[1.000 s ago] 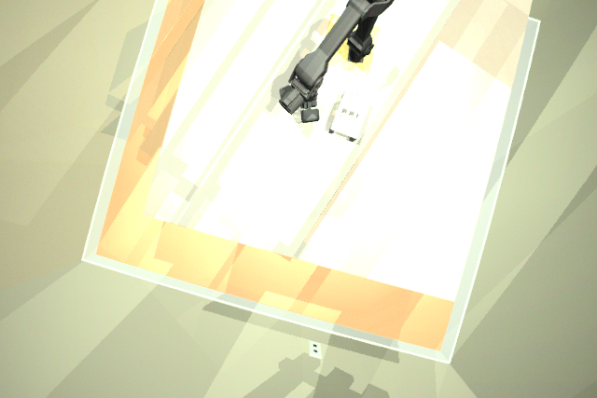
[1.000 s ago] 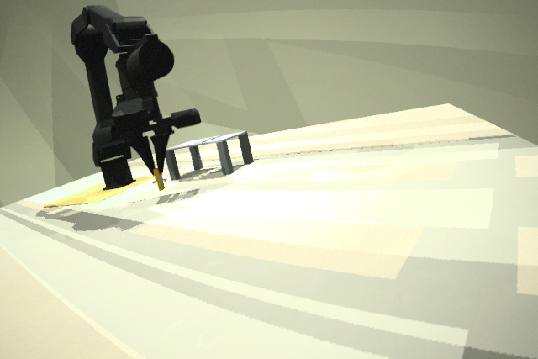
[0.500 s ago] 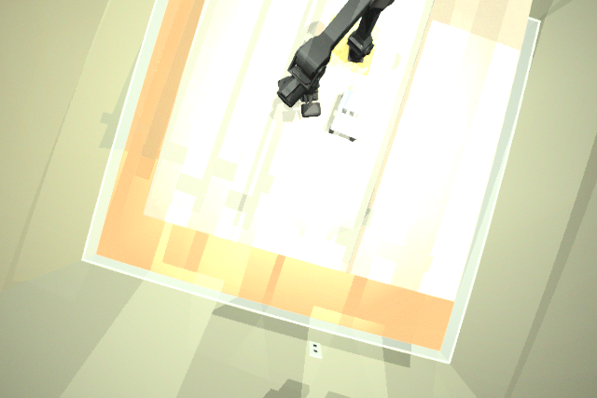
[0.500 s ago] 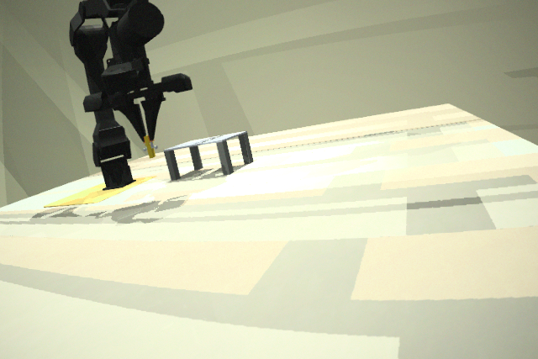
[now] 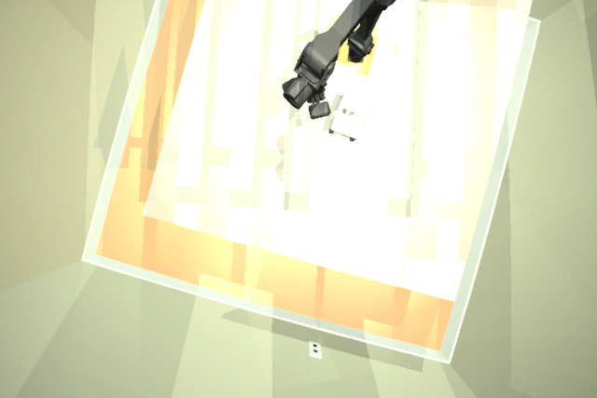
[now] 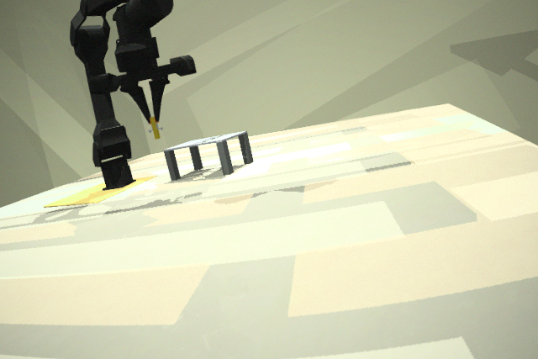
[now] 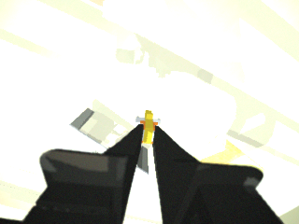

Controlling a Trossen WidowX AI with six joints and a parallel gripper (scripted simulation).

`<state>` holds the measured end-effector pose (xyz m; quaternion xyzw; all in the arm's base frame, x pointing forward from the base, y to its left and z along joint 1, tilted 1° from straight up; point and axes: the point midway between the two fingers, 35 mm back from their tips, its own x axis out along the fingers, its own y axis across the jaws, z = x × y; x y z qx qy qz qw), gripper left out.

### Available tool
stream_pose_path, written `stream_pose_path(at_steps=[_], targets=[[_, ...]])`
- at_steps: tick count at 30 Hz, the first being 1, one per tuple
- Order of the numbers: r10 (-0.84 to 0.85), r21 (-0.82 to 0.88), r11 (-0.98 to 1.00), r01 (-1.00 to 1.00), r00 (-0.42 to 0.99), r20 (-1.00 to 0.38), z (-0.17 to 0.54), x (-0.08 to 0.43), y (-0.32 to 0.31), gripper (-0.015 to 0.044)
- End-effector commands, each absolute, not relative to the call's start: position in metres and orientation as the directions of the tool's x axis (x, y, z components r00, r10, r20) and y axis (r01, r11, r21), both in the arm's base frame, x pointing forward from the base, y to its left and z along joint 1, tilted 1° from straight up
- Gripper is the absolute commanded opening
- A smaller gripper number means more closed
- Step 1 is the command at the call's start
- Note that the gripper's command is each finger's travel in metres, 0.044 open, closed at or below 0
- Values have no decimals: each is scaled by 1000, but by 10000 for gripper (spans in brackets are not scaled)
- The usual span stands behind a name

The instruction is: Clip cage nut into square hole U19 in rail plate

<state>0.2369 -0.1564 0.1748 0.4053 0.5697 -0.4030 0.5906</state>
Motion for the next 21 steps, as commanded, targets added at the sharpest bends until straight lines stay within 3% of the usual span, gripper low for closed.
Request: stream_pose_path(at_steps=[1, 21], targets=[[-11, 24, 440, 897, 33, -999, 176, 243, -140, 23], [-2, 15, 868, 497, 34, -999, 176, 262, -50, 23]])
